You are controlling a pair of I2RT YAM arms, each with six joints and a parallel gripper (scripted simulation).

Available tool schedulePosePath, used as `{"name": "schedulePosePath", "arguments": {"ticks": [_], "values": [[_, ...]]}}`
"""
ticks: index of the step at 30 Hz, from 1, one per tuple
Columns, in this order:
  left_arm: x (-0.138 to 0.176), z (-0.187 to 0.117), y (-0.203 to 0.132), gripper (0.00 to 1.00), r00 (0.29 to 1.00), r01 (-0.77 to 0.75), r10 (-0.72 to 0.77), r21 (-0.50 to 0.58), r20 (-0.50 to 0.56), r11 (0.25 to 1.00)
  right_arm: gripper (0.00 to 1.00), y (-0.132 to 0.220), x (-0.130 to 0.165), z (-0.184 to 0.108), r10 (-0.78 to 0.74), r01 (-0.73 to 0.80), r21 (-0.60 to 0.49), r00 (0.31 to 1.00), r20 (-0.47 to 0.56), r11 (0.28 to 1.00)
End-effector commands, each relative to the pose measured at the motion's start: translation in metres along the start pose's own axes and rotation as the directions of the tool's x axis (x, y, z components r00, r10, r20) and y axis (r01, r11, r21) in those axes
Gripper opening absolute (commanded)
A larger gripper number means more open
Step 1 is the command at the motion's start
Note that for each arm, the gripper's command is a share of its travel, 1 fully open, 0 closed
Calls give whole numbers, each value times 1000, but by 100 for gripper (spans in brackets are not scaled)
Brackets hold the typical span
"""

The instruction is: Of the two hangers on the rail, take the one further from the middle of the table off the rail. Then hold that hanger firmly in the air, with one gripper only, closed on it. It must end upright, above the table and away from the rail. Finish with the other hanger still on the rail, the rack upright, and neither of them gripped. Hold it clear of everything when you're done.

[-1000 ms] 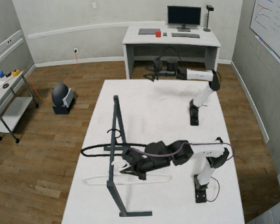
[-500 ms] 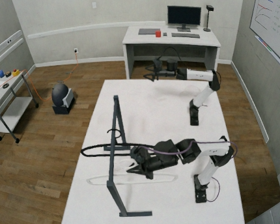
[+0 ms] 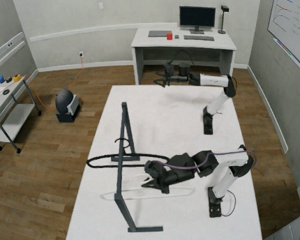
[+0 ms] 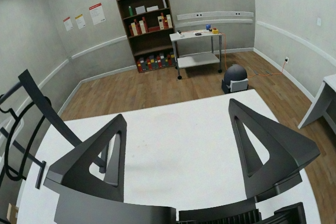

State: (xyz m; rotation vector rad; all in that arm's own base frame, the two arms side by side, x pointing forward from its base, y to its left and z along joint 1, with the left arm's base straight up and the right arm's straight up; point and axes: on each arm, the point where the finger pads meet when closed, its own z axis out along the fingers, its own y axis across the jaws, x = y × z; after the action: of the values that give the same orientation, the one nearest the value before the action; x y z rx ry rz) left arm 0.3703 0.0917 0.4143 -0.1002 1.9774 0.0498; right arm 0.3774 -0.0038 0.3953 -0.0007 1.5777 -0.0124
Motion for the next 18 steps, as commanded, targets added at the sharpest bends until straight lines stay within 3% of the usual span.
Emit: {"name": "schedulePosePath", "arguments": {"ticks": [1, 18], "values": [[-7, -20, -2, 1, 997, -23, 23, 1, 73, 1000, 100, 0, -7, -2, -1, 1, 1, 1000, 18, 1000], [44, -52, -5, 1, 997, -23, 23, 2, 68, 1000, 100, 0, -7, -2, -1, 1, 1, 1000, 18, 1000]]}}
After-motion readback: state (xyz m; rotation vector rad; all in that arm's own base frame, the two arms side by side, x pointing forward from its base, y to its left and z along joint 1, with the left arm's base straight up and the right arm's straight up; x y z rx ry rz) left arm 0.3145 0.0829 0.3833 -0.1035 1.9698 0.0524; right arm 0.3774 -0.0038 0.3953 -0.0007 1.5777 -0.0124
